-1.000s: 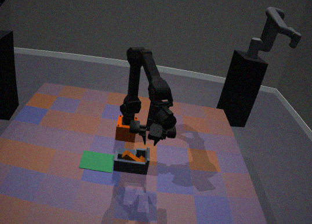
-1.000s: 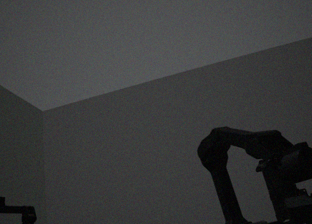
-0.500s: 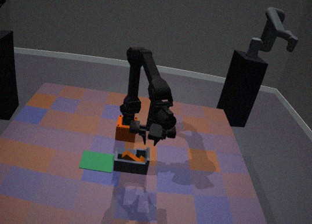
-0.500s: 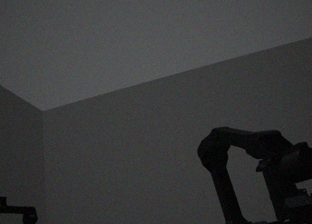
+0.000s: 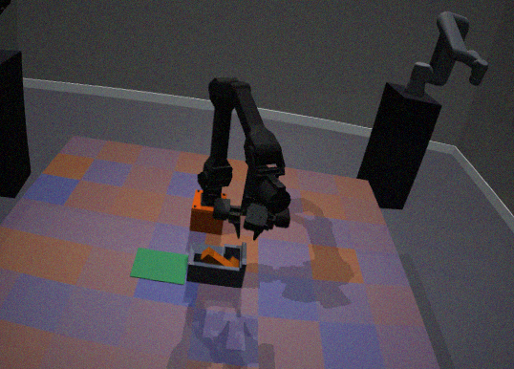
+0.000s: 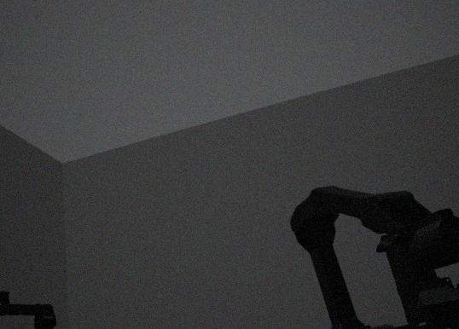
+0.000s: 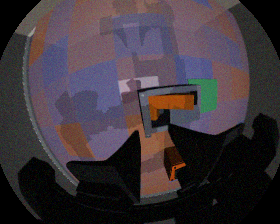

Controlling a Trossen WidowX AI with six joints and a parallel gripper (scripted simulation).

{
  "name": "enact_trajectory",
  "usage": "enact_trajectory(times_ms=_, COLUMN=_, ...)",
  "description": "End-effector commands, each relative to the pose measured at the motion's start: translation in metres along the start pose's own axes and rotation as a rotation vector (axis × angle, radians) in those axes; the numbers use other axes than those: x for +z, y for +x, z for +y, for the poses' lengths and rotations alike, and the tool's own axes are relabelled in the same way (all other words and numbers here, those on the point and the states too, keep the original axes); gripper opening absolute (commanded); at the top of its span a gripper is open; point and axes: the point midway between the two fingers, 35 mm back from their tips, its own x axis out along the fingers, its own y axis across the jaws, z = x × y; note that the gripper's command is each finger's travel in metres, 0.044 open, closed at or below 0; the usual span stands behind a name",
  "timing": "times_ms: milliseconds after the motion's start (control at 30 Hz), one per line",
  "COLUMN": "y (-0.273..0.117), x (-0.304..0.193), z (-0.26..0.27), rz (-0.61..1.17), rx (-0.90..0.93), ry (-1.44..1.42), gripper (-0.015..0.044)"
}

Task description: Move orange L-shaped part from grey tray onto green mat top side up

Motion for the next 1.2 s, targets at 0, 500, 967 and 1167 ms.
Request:
enact_trajectory(times_ms=0, y=0.0, x=0.0, z=0.0, rz=0.0, rx=0.0, ry=0.0, gripper=0.018)
enact_trajectory(times_ms=500, y=0.0, x=0.0, z=0.0, rz=0.0, rx=0.0, ry=0.0, gripper=0.018)
enact_trajectory(times_ms=967, y=0.071, x=0.002, z=-0.001, rz=-0.007, rx=-0.002, ry=-0.003, gripper=0.018)
enact_trajectory(times_ms=1167, y=0.071, x=0.002, z=-0.001, rz=-0.007, rx=-0.002, ry=-0.003, gripper=0.018)
